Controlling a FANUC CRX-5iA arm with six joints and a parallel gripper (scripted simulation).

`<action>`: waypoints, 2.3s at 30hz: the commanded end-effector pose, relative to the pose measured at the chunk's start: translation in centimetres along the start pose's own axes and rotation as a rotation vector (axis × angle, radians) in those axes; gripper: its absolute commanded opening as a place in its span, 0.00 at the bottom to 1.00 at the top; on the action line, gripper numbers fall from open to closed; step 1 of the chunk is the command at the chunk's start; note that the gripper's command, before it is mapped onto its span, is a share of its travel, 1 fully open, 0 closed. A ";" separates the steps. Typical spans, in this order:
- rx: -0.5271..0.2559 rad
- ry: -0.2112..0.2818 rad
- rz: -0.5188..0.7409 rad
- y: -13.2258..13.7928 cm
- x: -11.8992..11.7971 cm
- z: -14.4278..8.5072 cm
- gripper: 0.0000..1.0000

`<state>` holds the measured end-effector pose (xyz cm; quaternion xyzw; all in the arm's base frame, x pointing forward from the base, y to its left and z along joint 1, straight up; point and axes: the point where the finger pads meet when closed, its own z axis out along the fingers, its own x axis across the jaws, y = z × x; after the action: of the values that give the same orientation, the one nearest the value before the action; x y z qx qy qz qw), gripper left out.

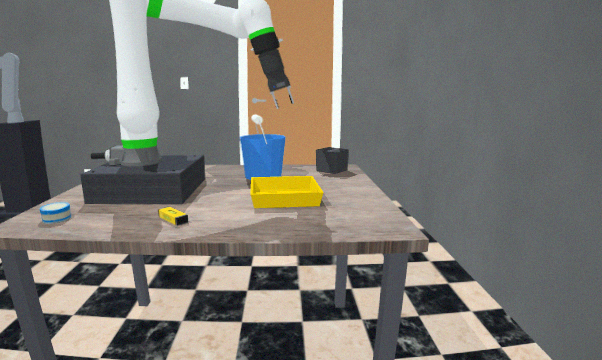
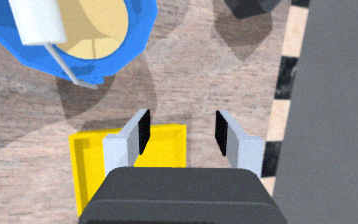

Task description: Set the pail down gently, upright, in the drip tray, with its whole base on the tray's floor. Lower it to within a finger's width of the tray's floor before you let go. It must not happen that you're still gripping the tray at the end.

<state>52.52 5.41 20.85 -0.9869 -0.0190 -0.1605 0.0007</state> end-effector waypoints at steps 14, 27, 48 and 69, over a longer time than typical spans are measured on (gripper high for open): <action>0.000 0.003 0.000 0.0 0.1 -0.1 1.00; 0.034 -0.276 -0.111 -9.8 -7.7 -3.4 1.00; 0.035 -0.320 -0.133 -11.1 -9.1 -4.2 1.00; 0.035 -0.320 -0.133 -11.1 -9.1 -4.2 1.00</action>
<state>42.07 16.12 21.75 -0.9962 -0.0870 0.0004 0.0039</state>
